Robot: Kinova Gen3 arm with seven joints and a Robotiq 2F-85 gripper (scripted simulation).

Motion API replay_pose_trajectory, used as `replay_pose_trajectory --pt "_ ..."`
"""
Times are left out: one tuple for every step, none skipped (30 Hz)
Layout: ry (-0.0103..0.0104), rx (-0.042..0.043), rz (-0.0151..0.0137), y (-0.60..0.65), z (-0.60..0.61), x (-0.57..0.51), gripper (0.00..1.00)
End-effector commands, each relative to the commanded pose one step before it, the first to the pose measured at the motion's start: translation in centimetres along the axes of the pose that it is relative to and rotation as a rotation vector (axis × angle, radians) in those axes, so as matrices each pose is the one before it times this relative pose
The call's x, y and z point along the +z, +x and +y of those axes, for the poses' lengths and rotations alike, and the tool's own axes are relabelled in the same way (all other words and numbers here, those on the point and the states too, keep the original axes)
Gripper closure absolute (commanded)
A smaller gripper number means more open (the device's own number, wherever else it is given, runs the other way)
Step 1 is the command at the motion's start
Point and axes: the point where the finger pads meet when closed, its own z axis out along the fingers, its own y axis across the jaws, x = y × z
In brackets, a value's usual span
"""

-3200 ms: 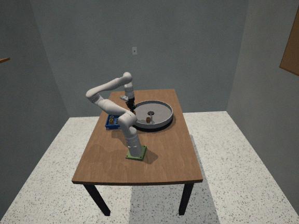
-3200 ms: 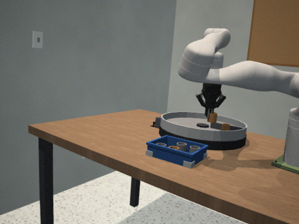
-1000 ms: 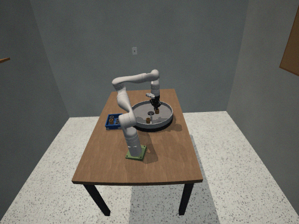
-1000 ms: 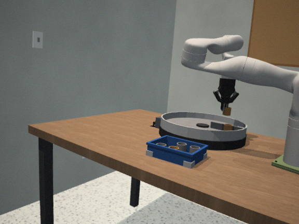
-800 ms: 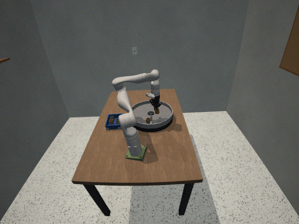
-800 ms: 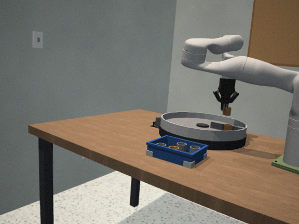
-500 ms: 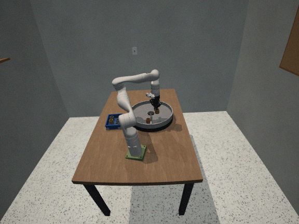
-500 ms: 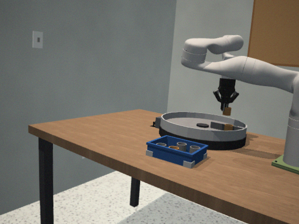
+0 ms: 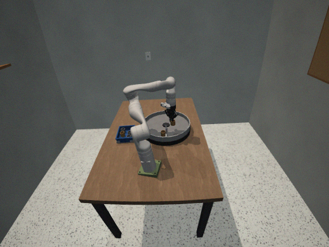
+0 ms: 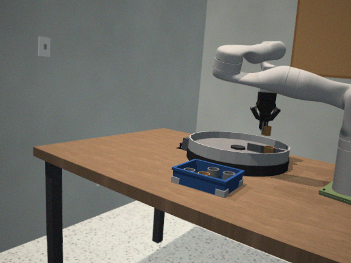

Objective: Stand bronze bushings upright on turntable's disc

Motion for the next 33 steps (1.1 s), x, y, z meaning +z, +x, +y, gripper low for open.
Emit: replay_pose_trajectory --pt "0.00177 -0.01582 -0.00631 -0.354 -0.050 0.013 1.00" --pt "0.00000 0.00000 0.00000 0.000 0.000 0.000 1.00" --pt "0.00005 -0.00018 -0.00006 -0.012 0.002 -0.003 1.00" --pt "0.00027 -0.00095 -0.00033 -0.063 0.009 -0.013 1.00" --pt "0.00009 -0.00030 -0.00012 -0.075 -0.004 -0.005 1.00" --pt "0.00000 0.00000 -0.00002 -0.091 -0.011 -0.001 1.00" --pt "0.00000 0.00000 -0.00002 -0.101 -0.012 0.000 1.00" --pt "-0.00001 0.00000 -0.00001 -0.091 -0.011 0.000 1.00" --pt "-0.00001 0.00000 -0.00001 -0.065 -0.008 0.000 1.00" --pt "0.00000 0.00000 0.00000 -0.032 -0.004 0.000 1.00" --pt "0.00000 0.00000 0.00000 -0.006 -0.001 0.000 1.00" --pt "0.00000 0.00000 0.00000 0.000 0.000 0.000 1.00" --pt "0.00000 0.00000 0.00000 0.000 0.000 0.000 1.00" --pt "-0.00048 0.00172 0.00058 0.057 -0.023 0.024 1.00" --pt "-0.00005 0.00018 0.00006 0.006 -0.002 0.002 1.00" --pt "0.00000 0.00000 0.00000 0.000 0.000 0.000 1.00" --pt "0.00000 0.00000 0.00000 0.000 0.000 0.000 1.00" --pt "0.00000 0.00000 0.00000 0.000 0.000 0.000 1.00" --pt "0.00000 0.00000 0.00000 0.000 0.000 0.000 1.00" --pt "0.00000 0.00000 0.00000 0.000 0.000 0.000 1.00" --pt "0.00000 0.00000 0.00000 0.000 0.000 0.000 1.00" --pt "0.00000 0.00000 0.00000 0.000 0.000 0.000 1.00" --pt "0.00000 0.00000 0.00000 0.000 0.000 0.000 1.00" --pt "0.00000 0.00000 0.00000 0.000 0.000 0.000 1.00" --pt "0.00000 0.00000 0.00000 0.000 0.000 0.000 1.00" --pt "0.00000 0.00000 0.00000 0.000 0.000 0.000 1.00" --pt "0.00000 0.00000 0.00000 0.000 0.000 0.000 1.00" --pt "0.00000 0.00000 0.00000 0.000 0.000 0.000 1.00" --pt "0.00000 0.00000 0.00000 0.000 0.000 0.000 1.00" --pt "0.00000 0.00000 0.00000 0.000 0.000 0.000 1.00" --pt "0.00000 0.00000 0.00000 0.000 0.000 0.000 1.00" --pt "0.00000 0.00000 0.00000 0.000 0.000 0.000 1.00" --pt "0.00000 0.00000 0.00000 0.000 0.000 0.000 1.00"
